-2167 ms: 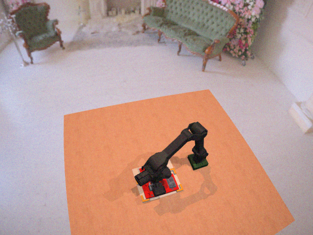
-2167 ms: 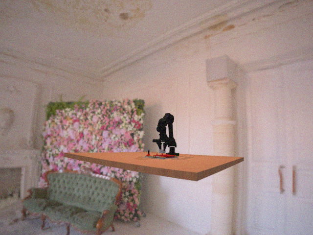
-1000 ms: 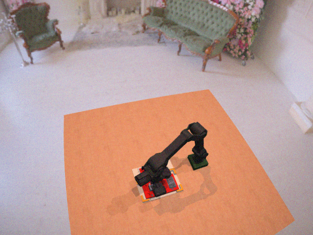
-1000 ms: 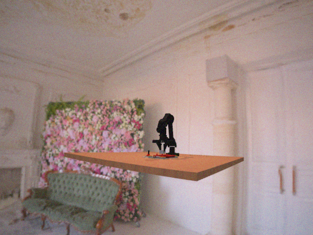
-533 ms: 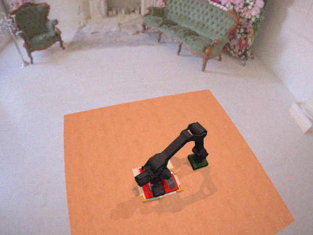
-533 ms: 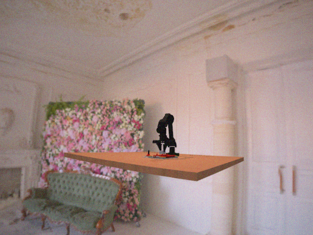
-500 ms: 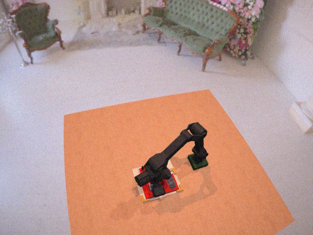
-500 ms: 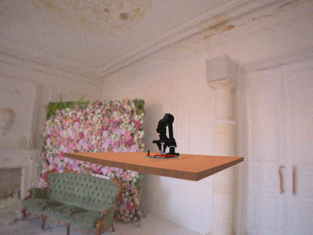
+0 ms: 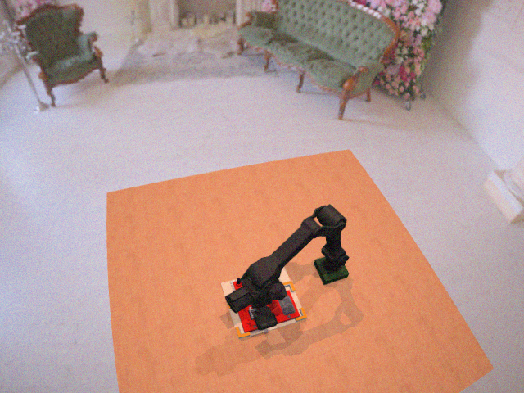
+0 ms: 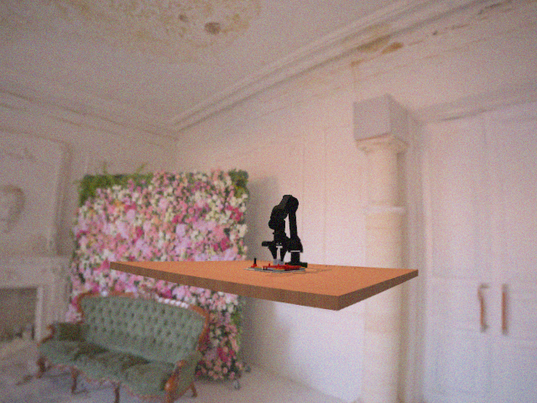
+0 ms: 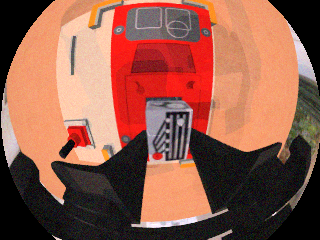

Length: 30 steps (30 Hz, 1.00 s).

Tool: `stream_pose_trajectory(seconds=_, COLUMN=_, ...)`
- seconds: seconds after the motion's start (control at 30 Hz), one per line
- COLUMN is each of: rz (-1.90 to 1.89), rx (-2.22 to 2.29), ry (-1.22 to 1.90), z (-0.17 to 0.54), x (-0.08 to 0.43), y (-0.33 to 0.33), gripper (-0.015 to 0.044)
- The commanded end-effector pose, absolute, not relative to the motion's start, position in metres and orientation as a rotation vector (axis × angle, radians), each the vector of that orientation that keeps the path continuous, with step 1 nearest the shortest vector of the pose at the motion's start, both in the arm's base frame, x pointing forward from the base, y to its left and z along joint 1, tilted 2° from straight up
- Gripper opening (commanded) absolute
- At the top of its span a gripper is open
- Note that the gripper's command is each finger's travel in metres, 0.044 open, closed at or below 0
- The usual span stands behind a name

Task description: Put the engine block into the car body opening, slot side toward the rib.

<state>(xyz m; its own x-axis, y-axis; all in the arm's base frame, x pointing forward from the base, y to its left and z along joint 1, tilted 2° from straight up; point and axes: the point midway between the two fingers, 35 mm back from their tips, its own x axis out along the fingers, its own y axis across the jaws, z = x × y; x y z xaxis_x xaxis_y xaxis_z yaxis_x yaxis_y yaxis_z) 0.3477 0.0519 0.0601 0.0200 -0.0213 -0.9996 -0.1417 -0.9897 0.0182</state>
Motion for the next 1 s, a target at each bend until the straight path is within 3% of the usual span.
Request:
stream_pose_trajectory(seconds=0.0, rz=2.128, rx=-2.179, ry=0.182, z=0.0591, x=0.348, y=0.0516, gripper=0.0158)
stream_pose_trajectory(seconds=0.97, rz=2.132, rx=-2.182, ry=0.175, z=0.0519, x=0.3482, y=0.0514, gripper=0.0158)
